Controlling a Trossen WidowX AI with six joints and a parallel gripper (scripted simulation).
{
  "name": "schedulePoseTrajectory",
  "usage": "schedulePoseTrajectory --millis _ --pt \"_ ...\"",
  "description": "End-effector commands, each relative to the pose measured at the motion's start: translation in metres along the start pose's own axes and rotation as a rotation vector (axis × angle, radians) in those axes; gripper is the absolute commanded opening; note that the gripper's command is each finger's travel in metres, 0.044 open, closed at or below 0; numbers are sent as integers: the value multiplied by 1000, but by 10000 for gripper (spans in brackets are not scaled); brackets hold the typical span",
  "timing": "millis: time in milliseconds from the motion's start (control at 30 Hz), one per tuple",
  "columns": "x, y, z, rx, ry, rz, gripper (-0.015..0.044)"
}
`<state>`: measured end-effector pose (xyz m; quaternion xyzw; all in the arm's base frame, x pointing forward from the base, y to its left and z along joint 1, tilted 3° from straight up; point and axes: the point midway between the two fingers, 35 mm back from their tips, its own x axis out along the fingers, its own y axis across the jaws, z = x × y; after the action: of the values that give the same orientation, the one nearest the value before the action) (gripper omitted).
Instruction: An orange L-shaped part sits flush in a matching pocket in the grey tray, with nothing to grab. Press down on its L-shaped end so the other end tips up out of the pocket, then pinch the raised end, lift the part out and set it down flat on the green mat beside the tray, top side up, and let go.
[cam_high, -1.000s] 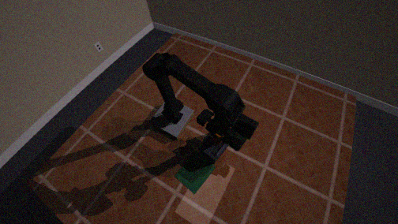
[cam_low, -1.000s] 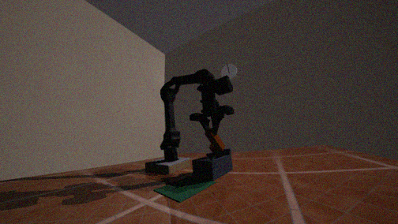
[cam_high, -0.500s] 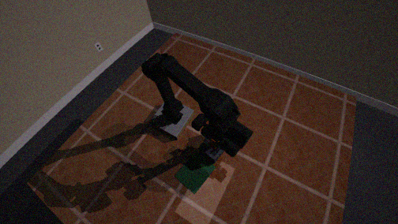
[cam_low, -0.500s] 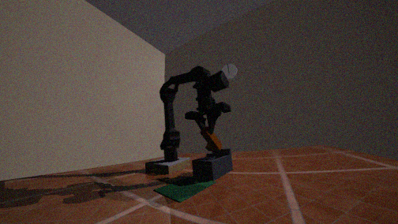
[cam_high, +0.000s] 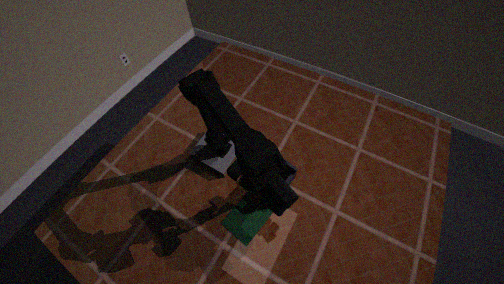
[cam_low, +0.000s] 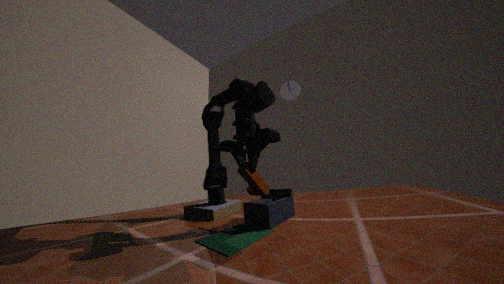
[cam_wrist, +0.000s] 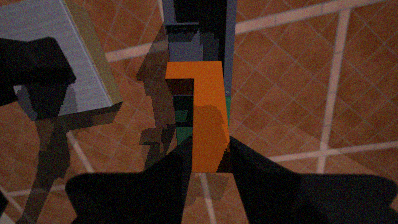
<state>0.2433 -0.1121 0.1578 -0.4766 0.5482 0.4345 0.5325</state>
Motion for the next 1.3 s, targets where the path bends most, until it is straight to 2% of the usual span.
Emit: schedulePoseTrajectory --millis 0,500,1267 --pt "-1 1 -17 -4 -2 -7 0" --pt "-1 7 -77 -4 5 -6 0" --pt "26 7 -78 -4 5 -6 0"
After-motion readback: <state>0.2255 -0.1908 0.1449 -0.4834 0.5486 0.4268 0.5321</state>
